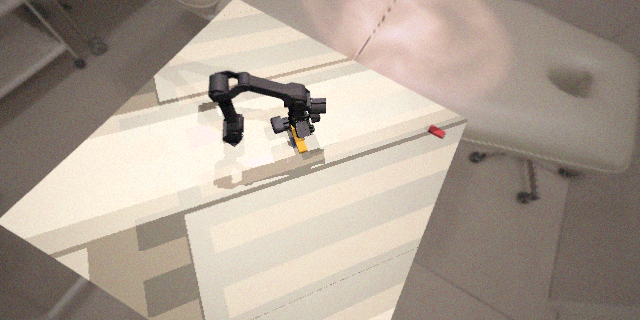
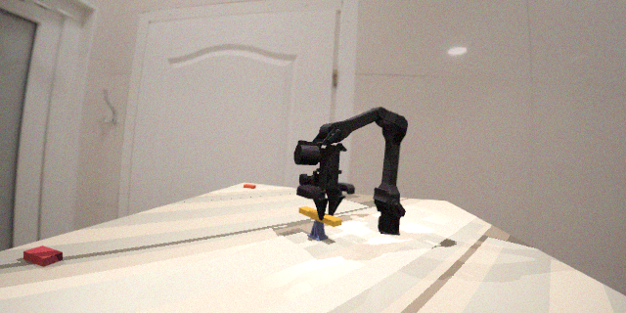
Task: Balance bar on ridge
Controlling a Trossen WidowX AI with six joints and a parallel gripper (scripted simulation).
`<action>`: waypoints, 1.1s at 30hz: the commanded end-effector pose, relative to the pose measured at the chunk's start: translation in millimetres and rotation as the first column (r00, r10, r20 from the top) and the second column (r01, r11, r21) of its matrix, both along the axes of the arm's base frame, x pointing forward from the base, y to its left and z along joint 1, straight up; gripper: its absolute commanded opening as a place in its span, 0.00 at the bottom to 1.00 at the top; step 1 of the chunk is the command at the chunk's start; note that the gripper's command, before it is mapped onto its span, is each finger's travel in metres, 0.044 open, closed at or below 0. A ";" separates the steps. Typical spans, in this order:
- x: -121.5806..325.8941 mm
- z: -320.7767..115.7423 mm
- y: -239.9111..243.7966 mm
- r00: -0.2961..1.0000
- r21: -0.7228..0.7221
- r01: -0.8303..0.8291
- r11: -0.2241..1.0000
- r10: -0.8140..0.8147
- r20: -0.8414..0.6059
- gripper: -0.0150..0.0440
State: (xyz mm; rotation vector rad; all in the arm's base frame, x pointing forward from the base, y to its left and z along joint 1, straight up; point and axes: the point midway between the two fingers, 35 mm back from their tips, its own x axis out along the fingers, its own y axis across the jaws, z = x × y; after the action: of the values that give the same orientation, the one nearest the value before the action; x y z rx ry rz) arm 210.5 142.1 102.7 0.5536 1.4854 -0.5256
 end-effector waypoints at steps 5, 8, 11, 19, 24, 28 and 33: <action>-0.4 -0.5 0.2 1.000 0.002 0.000 1.000 0.000 -0.003 0.25; -0.4 -0.5 0.2 1.000 0.002 0.000 1.000 0.000 -0.003 0.25; -0.4 -0.5 0.2 1.000 0.002 0.000 1.000 0.000 -0.003 0.25; -0.4 -0.5 0.2 1.000 0.002 0.000 1.000 0.000 -0.003 0.25; -0.4 -0.5 0.2 1.000 0.002 0.000 1.000 0.000 -0.003 0.25; -0.4 -0.5 0.2 1.000 0.002 0.000 1.000 0.000 -0.003 0.25; 0.0 0.0 0.0 1.000 0.000 0.000 1.000 0.000 0.000 0.25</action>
State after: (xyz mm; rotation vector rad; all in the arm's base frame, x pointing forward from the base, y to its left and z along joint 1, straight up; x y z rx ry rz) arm 210.5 142.1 102.7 0.5535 1.4855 -0.5257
